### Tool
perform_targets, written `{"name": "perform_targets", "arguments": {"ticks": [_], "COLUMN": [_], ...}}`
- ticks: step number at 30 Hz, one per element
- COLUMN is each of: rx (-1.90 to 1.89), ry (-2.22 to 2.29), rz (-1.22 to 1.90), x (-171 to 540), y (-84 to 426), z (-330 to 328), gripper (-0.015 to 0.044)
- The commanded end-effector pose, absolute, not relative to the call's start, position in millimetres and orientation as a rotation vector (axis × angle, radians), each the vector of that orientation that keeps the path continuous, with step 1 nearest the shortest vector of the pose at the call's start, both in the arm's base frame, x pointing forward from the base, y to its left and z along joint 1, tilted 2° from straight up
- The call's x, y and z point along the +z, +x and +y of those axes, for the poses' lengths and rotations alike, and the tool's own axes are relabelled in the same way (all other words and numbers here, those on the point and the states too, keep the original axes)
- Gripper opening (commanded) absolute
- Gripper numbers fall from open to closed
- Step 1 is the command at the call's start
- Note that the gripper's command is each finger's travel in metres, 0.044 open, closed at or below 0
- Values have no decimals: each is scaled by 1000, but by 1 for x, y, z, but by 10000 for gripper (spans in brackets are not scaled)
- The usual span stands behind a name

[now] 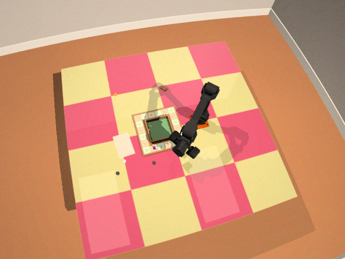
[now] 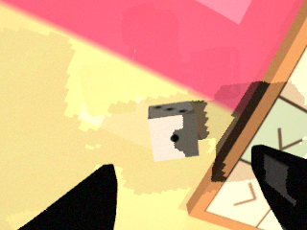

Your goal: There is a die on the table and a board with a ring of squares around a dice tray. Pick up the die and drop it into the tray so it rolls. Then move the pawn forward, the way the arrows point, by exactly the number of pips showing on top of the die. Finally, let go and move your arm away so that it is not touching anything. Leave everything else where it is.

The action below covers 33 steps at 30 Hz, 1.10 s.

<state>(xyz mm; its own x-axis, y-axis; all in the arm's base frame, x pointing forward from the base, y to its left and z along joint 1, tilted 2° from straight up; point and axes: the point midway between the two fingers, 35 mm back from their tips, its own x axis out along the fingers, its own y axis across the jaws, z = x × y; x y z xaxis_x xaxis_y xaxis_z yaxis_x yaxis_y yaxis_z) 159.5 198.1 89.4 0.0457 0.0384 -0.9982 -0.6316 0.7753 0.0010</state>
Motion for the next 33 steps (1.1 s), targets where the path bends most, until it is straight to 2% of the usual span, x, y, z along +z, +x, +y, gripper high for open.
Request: {"name": "perform_targets", "arguments": {"ticks": [1,27,33], "rx": [553,553,553], "ry": [-519,-519,-519], "rz": [1460,1460,1460], "x": [78,41,41], "y": [158,159,159], "z": [197,199,199], "gripper": [275,275,118]}}
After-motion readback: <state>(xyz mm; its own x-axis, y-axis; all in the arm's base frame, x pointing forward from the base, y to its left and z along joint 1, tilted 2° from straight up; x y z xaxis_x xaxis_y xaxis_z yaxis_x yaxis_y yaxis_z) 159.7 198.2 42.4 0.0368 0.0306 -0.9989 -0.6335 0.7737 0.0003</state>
